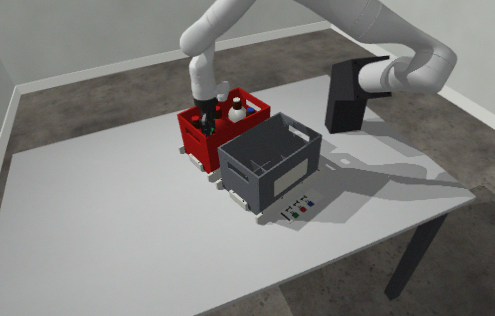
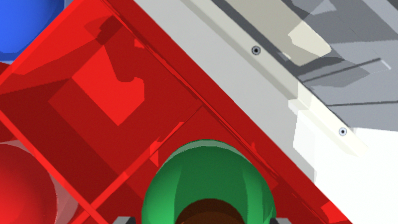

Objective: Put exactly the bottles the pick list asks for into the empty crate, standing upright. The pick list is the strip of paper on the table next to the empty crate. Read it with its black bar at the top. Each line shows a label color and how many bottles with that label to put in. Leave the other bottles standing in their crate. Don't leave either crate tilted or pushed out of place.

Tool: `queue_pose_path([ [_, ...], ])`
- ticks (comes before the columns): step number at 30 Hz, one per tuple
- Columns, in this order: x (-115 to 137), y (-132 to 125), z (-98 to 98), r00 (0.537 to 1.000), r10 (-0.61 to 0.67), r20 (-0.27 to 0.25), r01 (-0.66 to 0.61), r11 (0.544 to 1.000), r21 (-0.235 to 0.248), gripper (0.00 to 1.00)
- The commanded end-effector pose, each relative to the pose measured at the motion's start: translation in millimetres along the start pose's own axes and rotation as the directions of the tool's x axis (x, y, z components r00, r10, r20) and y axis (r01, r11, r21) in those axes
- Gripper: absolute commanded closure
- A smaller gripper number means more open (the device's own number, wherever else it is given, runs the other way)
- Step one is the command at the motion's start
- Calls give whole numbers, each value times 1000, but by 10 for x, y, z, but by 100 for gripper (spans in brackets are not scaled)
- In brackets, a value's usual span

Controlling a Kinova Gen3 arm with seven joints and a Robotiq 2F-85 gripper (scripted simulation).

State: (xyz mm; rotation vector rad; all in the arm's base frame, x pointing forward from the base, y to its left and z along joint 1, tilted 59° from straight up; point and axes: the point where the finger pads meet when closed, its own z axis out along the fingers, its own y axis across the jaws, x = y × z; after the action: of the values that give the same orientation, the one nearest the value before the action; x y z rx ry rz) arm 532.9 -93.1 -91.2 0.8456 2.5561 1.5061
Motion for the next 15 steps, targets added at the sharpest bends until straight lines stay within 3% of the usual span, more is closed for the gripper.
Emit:
queue_pose_path([
  [1,-8,-1,13,1000,0,2,0,1000,0,33],
  [12,-8,-1,12,1000,0,2,0,1000,0,33],
  [13,-8,-1,-26,1000,0,2,0,1000,0,52],
  [15,-8,-1,-26,1000,0,2,0,1000,0,52],
])
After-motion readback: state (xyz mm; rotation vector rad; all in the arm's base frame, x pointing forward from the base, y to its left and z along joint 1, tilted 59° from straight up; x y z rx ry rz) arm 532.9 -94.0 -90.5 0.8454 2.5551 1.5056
